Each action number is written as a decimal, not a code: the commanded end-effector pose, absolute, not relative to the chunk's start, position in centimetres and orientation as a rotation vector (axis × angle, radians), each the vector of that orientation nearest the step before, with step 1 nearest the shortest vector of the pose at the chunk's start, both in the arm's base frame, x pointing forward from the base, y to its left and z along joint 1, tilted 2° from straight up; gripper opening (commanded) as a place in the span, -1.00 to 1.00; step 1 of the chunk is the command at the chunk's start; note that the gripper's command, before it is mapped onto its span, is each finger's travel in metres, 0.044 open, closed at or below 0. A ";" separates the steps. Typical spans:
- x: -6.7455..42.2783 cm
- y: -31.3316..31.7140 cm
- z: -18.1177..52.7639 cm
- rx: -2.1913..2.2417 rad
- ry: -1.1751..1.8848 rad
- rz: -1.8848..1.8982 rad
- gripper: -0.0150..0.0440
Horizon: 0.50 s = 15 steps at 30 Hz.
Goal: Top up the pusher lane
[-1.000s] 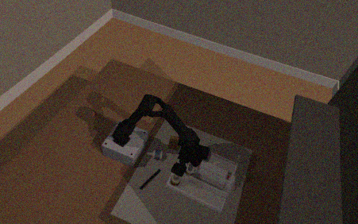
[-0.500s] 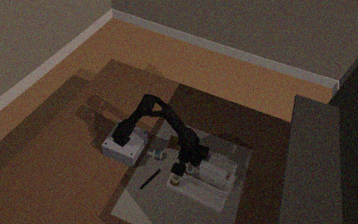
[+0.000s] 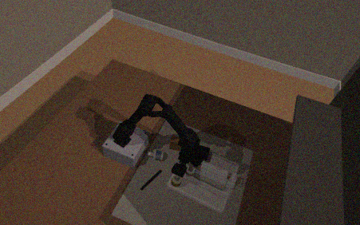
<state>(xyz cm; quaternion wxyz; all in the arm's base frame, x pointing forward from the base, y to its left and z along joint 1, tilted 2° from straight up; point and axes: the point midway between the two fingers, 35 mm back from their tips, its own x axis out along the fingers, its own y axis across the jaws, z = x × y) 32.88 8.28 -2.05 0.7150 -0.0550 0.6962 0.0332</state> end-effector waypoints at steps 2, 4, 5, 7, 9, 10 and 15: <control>32.9 8.2 -2.1 -0.126 1.534 0.073 -0.49; 32.9 8.2 -2.1 -0.126 1.535 0.073 -0.49; 32.9 8.2 -2.1 -0.126 1.535 0.073 -0.49; 32.8 8.2 -2.1 -0.126 1.535 0.073 -0.49; 32.8 8.2 -2.1 -0.126 1.535 0.073 -0.49; 32.8 8.2 -2.1 -0.126 1.535 0.073 -0.49; 32.7 8.2 -2.1 -0.126 1.535 0.073 -0.49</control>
